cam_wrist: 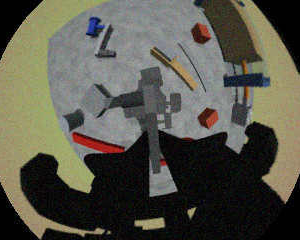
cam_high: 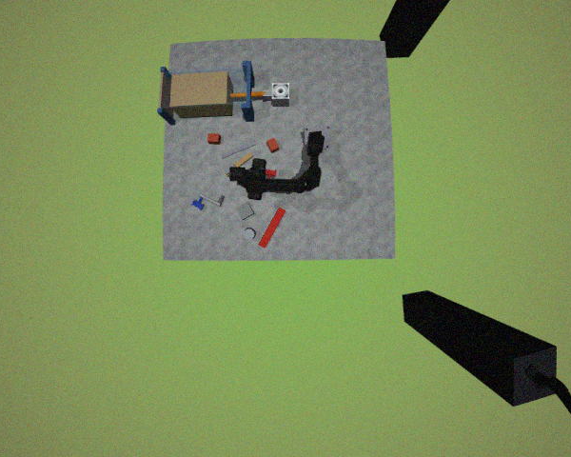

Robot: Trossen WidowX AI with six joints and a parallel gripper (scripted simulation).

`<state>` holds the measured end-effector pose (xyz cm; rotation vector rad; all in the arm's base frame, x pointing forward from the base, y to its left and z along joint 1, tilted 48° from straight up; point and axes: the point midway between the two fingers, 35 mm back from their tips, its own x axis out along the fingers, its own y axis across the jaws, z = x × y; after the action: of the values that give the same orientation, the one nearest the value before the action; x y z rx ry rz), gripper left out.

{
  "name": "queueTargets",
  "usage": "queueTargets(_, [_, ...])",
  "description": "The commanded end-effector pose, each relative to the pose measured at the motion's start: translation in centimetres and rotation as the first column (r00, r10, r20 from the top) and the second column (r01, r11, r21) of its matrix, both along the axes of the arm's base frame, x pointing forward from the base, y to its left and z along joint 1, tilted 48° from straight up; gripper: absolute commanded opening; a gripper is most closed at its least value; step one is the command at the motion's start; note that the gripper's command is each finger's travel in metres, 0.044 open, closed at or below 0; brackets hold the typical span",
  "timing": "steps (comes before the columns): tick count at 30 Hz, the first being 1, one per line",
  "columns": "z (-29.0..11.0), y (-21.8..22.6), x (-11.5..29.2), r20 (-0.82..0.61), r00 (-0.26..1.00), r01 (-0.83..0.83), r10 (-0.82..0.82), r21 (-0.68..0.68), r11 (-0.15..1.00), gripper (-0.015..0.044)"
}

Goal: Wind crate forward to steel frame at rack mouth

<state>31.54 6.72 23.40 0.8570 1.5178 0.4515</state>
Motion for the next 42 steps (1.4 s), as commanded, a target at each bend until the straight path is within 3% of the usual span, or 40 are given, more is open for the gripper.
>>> queueTargets(1, [0.3, -0.1, 0.1, 0.011, 1.0, 0.001, -0.001, 0.004, 1.0, 0.0])
queueTargets(7, [-1.1, -1.4, 0.5, -0.004, 1.0, 0.014, -0.014, -0.018, 1.0, 0.0])
queueTargets(23, [-9.6, -12.4, 1.5, -0.056, 0.991, 0.11, -0.118, -0.125, 0.986, 0.0])
queueTargets(42, [-19.0, -22.8, -3.7, -0.122, 0.984, 0.106, -0.132, -0.194, 0.975, 0.0])
